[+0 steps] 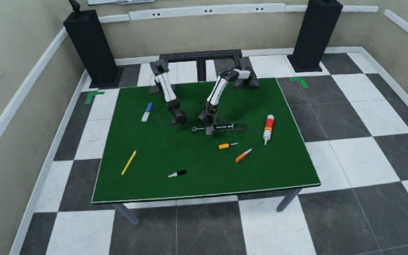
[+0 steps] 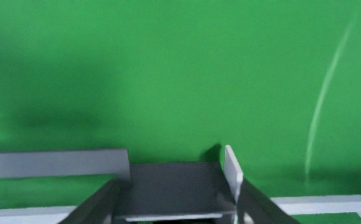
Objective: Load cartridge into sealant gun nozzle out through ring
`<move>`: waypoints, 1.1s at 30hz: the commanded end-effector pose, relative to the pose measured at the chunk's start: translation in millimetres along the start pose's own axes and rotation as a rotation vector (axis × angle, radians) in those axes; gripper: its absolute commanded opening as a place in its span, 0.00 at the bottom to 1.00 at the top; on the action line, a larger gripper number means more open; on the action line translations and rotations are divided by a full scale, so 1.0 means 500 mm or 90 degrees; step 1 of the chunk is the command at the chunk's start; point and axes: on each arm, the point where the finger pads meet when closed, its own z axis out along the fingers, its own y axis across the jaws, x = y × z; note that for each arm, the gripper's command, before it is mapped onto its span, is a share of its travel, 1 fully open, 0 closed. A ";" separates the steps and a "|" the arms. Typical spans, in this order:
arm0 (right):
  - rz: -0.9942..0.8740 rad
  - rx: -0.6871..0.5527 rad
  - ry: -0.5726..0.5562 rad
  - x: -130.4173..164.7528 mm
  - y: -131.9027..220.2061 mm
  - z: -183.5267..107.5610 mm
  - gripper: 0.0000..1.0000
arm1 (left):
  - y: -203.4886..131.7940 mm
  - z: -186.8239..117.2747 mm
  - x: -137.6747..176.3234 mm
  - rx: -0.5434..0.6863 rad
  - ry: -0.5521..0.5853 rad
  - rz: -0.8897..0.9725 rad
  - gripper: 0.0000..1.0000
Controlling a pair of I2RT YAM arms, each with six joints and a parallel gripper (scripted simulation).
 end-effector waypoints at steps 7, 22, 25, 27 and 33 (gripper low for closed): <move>-0.008 0.003 -0.004 0.002 -0.011 0.003 0.62 | -0.019 -0.024 -0.007 0.016 -0.015 0.003 0.16; -0.005 -0.010 -0.002 0.005 0.013 0.031 0.62 | -0.019 -0.024 -0.007 0.016 -0.015 0.003 0.01; -0.007 -0.014 -0.001 0.007 0.024 0.049 0.62 | -0.019 -0.024 -0.007 0.016 -0.015 0.003 0.01; -0.005 -0.011 -0.001 0.006 0.022 0.063 0.62 | -0.019 -0.024 -0.007 0.016 -0.015 0.003 0.01; -0.004 -0.005 -0.002 0.004 0.019 0.085 0.62 | -0.019 -0.024 -0.007 0.016 -0.015 0.003 0.01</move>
